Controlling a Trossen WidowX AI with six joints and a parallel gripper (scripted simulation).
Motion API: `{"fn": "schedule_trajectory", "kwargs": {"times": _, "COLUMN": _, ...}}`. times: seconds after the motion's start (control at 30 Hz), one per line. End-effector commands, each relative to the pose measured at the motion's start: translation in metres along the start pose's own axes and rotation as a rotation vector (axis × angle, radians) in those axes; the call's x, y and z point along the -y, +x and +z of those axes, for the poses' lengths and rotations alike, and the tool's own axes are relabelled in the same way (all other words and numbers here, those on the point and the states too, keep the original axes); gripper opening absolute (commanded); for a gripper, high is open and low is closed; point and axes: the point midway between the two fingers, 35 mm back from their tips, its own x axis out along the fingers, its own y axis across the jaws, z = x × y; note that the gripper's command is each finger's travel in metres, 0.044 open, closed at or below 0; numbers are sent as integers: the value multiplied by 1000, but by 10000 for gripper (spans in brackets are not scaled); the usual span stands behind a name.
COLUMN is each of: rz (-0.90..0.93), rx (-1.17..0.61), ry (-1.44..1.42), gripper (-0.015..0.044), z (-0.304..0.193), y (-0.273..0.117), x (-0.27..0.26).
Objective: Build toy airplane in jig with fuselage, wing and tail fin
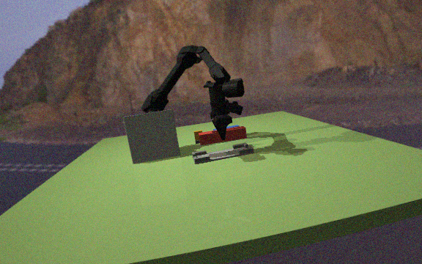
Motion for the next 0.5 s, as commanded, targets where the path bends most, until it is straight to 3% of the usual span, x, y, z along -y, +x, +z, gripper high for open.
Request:
{"fn": "schedule_trajectory", "kwargs": {"times": 0.0, "rz": 2, "rx": -2, "ry": 7, "gripper": 195, "z": -1, "y": 6, "x": 1}}
{"fn": "schedule_trajectory", "kwargs": {"times": 0.47, "rz": 4, "rx": -2, "ry": 6, "gripper": 195, "z": -1, "y": 29, "x": 1}}
